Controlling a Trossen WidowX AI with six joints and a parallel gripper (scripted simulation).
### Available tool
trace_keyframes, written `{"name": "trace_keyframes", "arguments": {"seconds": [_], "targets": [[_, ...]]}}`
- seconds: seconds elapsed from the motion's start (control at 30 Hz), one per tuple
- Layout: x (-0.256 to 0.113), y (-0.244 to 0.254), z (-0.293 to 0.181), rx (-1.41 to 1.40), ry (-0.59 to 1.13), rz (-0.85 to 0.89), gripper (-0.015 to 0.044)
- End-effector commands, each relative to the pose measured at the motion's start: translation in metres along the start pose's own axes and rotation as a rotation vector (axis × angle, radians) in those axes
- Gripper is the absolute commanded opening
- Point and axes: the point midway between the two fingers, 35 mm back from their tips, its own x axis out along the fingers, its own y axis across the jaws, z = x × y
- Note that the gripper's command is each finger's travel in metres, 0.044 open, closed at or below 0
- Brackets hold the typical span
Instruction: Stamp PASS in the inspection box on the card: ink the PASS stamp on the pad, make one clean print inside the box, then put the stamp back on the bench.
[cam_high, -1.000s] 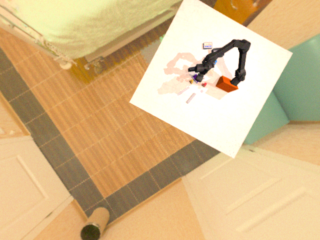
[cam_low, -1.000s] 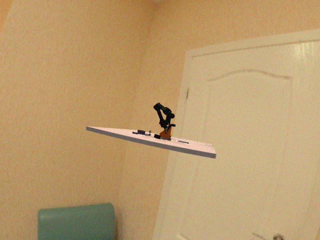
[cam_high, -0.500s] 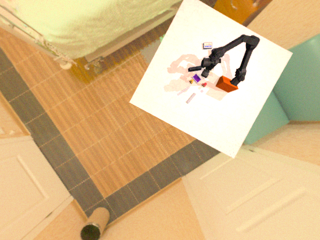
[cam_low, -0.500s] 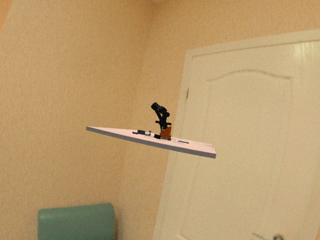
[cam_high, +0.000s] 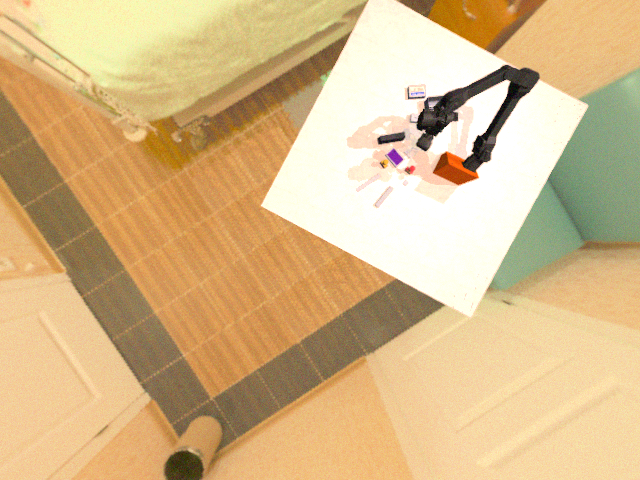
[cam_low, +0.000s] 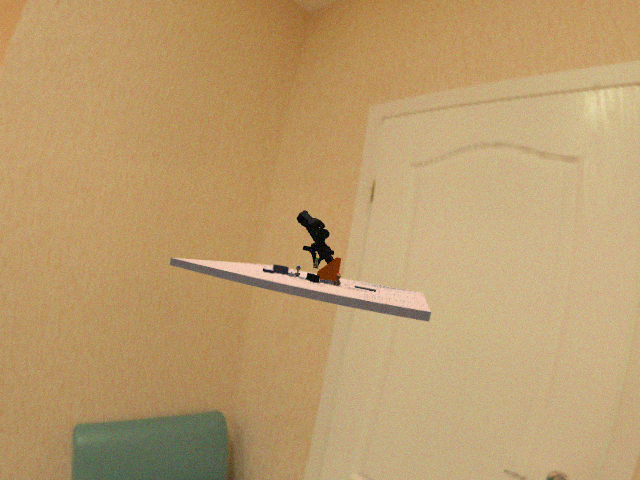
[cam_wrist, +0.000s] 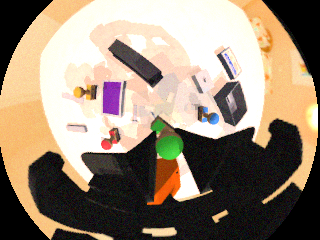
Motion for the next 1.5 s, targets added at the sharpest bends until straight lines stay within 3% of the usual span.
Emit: {"name": "trace_keyframes", "arguments": {"seconds": [0.0, 1.47], "targets": [[0.002, -0.011, -0.01, -0.001, -0.002, -0.004, 0.0], [0.029, -0.012, -0.01, 0.004, -0.002, -0.001, 0.0]]}}
